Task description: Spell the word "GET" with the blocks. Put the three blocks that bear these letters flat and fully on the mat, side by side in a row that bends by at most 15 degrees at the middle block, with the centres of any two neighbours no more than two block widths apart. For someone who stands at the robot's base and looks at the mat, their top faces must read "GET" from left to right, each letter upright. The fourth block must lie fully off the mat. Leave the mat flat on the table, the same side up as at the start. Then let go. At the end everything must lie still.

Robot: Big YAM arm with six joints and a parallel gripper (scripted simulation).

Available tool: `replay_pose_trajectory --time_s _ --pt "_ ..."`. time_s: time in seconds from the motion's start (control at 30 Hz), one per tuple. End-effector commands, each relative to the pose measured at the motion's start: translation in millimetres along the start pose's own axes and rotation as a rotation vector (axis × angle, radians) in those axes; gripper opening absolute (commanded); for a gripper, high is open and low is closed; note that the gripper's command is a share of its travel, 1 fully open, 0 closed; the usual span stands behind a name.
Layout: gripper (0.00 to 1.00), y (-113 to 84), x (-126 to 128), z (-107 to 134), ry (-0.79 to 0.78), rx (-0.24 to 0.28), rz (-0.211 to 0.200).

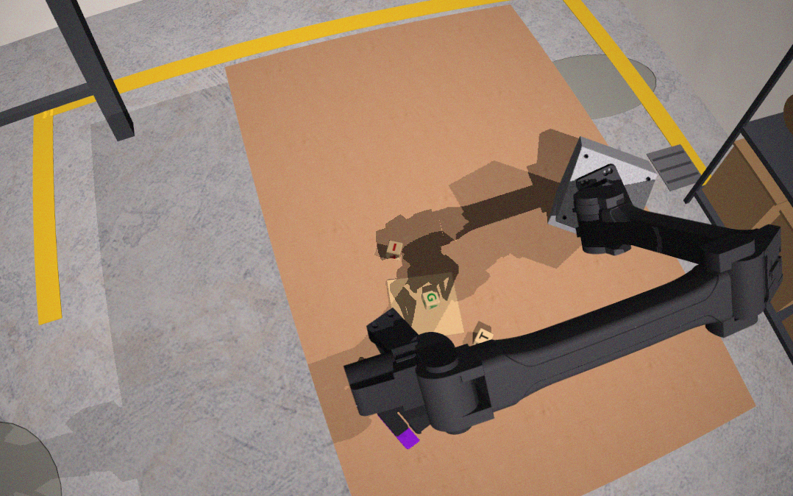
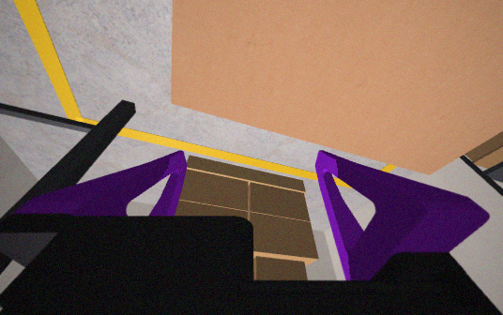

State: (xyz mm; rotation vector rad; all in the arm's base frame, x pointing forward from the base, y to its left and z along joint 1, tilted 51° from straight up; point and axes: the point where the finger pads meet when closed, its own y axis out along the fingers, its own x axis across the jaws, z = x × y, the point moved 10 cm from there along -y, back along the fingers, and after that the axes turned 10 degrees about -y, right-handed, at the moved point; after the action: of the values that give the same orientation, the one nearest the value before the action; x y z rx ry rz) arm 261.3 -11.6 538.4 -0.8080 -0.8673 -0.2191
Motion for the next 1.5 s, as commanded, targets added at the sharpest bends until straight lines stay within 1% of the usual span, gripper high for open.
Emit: replay_pose_trajectory --time_s 0.0,0.53,0.57,0.6,0.63,0.7,0.77,0.8,0.87,0.9,0.93,1.0,1.03,1.1,1.13,1.17,1.2,1.23,1.27,1.3,1.33,1.37,1.4,1.43,1.47 --pt "1.00 -2.3 1 2 -0.005 -0.003 -0.005" --pt "1.00 -2.3 1 2 -0.005 -0.003 -0.005" --pt "1.00 -8.2 5 8 -0.023 -0.014 -0.018" --pt "1.00 -2.6 0 8 -0.013 -0.009 -0.007" --pt "1.00 -2.2 -2 11 -0.017 -0.016 -0.005" --pt "1.00 6.7 -11 10 0.005 -0.040 0.025" --pt "1.00 22.5 -27 9 0.044 -0.088 0.076" --pt "1.00 32.6 -39 9 0.068 -0.122 0.107" --pt "1.00 55.7 -66 7 0.122 -0.210 0.169" --pt "1.00 55.7 -66 7 0.122 -0.210 0.169" --pt "1.00 67.9 -82 6 0.149 -0.263 0.196" --pt "1.00 67.9 -82 6 0.149 -0.263 0.196" --pt "1.00 80.1 -100 5 0.175 -0.321 0.219" --pt "1.00 80.1 -100 5 0.175 -0.321 0.219" --pt "1.00 91.8 -117 3 0.199 -0.381 0.235" --pt "1.00 91.8 -117 3 0.199 -0.381 0.235" --pt "1.00 102.7 -135 2 0.220 -0.442 0.245" --pt "1.00 102.7 -135 2 0.220 -0.442 0.245" --pt "1.00 112.7 -152 0 0.238 -0.501 0.248" --pt "1.00 112.7 -152 0 0.238 -0.501 0.248" --pt "1.00 121.5 -168 -1 0.254 -0.557 0.245" --pt "1.00 121.5 -168 -1 0.254 -0.557 0.245" --pt "1.00 129.1 -183 -3 0.267 -0.607 0.238" --pt "1.00 129.1 -183 -3 0.267 -0.607 0.238" --pt "1.00 135.4 -196 -4 0.277 -0.651 0.228"
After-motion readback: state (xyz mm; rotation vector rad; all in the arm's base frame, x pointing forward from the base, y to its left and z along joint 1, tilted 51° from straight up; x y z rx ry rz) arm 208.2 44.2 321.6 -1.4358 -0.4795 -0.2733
